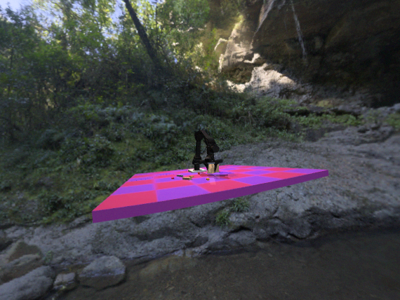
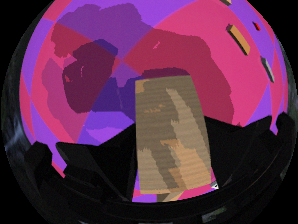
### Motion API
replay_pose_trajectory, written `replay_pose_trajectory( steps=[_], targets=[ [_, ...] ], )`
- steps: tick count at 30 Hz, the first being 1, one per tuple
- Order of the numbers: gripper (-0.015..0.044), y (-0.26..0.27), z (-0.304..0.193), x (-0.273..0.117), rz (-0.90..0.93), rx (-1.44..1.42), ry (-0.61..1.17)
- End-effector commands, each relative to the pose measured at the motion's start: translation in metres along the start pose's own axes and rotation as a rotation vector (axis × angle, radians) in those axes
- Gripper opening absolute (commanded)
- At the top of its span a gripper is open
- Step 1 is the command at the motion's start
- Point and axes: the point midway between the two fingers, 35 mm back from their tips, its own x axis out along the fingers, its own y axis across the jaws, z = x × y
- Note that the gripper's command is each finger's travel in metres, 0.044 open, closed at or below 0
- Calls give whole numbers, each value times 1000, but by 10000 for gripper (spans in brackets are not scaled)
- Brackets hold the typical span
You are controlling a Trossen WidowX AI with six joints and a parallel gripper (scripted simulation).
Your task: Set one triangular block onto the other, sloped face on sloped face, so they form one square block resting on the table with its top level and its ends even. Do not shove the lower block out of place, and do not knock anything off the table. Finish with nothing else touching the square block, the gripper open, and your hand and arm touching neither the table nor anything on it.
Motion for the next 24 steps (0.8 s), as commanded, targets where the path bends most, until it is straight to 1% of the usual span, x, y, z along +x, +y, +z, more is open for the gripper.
replay_pose_trajectory(
  steps=[1, 12, 24],
  targets=[
    [0, 2, 2, -13, 13, -1, -14],
    [0, 2, 2, -12, 11, 20, -11],
    [0, 0, 1, -10, 11, 325, -7]
  ],
)
